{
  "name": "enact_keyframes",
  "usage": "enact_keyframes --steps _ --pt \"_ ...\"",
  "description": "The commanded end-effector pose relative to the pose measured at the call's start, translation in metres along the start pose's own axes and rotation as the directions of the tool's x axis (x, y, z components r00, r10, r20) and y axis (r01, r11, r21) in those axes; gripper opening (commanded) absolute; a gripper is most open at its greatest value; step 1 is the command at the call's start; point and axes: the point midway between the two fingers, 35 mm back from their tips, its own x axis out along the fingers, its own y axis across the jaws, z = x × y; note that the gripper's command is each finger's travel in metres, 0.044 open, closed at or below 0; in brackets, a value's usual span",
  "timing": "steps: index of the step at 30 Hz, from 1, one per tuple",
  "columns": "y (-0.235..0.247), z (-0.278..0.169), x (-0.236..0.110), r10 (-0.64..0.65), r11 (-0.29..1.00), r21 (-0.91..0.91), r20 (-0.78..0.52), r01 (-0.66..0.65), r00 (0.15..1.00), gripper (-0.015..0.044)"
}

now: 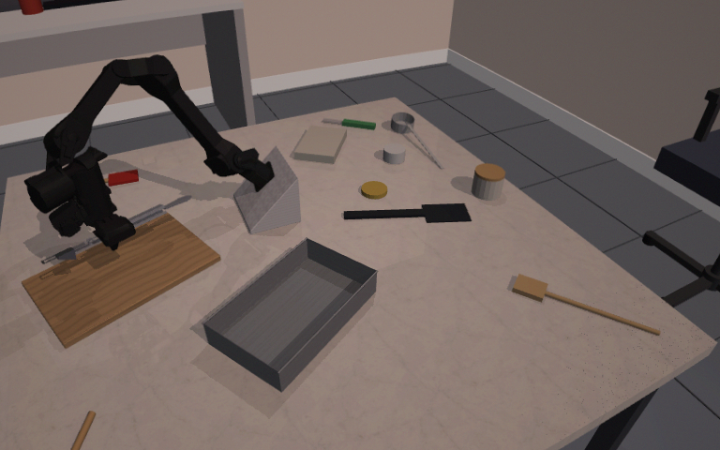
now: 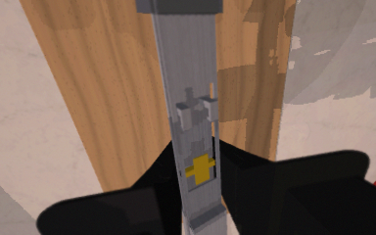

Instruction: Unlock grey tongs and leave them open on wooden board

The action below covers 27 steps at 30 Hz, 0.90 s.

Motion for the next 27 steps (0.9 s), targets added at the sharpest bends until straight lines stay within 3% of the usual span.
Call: enact_keyframes --steps 1,25,27 --pt "0.000 -0.001 0.007 0.004 1.000 -0.005 0.000 -0.004 1.000 -0.0150" --pt "-0.004 -0.004 0.035 0.000 1.000 -0.008 0.007 0.000 1.000 -0.0150" --pt "-0.005 -0.003 0.034 -0.004 1.000 -0.004 0.007 0.004 1.000 -0.0097"
